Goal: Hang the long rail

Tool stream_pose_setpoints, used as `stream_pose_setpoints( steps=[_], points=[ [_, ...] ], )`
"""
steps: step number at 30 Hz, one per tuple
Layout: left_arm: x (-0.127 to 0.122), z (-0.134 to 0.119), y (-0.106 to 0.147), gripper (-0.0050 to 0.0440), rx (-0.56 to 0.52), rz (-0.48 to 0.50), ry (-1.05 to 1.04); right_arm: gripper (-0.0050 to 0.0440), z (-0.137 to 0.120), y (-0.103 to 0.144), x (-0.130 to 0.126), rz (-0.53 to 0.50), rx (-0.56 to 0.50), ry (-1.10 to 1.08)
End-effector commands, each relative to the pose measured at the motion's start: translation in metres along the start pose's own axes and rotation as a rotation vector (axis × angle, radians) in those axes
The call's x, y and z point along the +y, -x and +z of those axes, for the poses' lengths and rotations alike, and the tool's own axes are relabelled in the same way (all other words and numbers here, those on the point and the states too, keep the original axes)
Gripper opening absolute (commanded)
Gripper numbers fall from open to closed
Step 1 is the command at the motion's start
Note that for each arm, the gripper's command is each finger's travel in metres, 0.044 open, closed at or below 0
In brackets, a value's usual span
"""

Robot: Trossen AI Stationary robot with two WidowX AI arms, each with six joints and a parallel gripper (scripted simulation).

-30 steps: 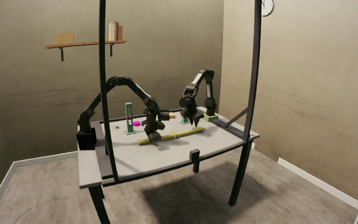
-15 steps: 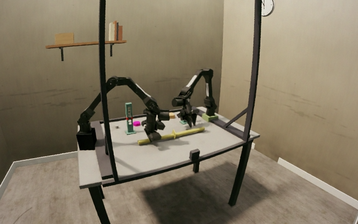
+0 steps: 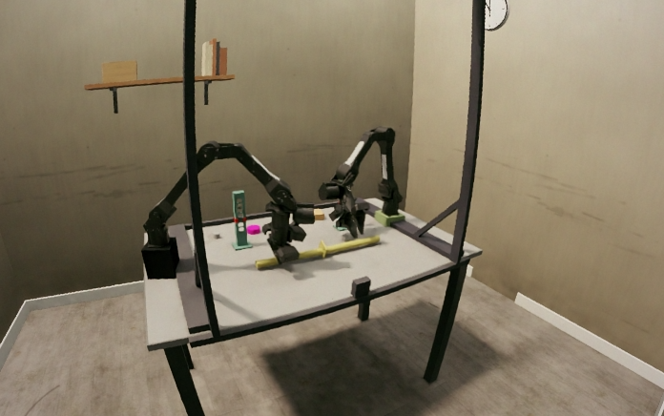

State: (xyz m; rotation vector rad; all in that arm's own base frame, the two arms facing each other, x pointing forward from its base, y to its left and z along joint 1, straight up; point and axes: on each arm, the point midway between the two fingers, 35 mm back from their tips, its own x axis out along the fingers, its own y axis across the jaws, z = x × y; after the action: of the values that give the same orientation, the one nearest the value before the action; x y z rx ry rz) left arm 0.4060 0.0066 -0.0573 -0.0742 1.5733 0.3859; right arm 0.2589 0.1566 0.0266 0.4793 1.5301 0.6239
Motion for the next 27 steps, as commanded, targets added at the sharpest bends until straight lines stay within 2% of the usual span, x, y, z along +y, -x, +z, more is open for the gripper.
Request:
stream_pose_setpoints(
  steps=[1,22,23,25,26,27],
  points=[
    [0.000,0.006,0.008,-0.0050,-0.029,-0.004,0.013,0.0225,-0.001,-0.007,0.001,0.004,0.004,-0.003],
    [0.000,0.006,0.008,-0.0050,-0.029,-0.004,0.013,0.0225,0.003,-0.031,0.003,0.005,-0.003,0.004],
    [0.000,0.006,0.008,-0.0050,-0.029,-0.004,0.013,0.0206,0.003,-0.031,0.003,0.005,-0.004,0.004],
    [0.000,0.006,0.008,-0.0050,-0.029,-0.004,0.013,0.0206,0.003,-0.031,0.003,0.005,-0.004,0.004],
    [0.000,0.006,0.008,-0.0050,-0.029,-0.004,0.013,0.0186,0.003,-0.031,0.002,0.005,-0.005,0.003],
    [0.000,0.006,0.008,-0.0050,-0.029,-0.004,0.013,0.0186,0.003,-0.031,0.002,0.005,-0.005,0.003]
  ],
)
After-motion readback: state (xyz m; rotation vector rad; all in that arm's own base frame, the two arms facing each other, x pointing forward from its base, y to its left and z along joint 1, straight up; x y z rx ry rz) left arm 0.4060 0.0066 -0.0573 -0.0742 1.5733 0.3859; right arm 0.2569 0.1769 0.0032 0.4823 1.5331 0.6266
